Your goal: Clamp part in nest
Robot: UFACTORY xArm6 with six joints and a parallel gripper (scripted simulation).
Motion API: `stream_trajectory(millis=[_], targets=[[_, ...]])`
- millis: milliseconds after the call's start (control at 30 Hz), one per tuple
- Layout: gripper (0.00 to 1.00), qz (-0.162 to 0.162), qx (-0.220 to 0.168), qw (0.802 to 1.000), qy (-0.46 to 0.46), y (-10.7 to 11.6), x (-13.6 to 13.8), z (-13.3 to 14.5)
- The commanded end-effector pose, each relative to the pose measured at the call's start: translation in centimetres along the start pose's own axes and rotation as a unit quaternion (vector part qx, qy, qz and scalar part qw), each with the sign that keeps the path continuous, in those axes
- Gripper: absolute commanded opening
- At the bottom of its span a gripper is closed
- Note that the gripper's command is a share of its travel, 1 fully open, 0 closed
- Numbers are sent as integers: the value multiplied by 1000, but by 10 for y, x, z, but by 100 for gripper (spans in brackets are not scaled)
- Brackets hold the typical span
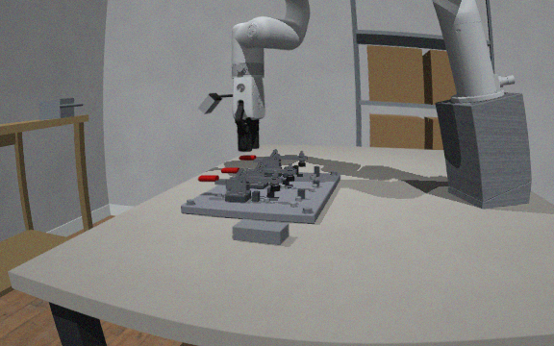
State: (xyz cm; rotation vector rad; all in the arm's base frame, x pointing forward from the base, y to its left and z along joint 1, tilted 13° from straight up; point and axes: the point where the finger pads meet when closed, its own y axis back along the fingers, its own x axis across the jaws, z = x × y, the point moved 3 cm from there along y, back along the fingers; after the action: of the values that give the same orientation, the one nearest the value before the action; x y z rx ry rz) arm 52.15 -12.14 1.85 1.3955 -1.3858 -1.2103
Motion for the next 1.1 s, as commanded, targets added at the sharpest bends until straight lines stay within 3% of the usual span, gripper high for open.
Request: stream_trajectory(millis=[0, 367, 733, 1067], targets=[[47, 0, 2, 1000, 0, 1, 0, -2], [47, 0, 2, 1000, 0, -1, 0, -2], [47, 0, 2, 1000, 0, -27, 0, -3], [47, 0, 2, 1000, 0, -34, 1, -3]])
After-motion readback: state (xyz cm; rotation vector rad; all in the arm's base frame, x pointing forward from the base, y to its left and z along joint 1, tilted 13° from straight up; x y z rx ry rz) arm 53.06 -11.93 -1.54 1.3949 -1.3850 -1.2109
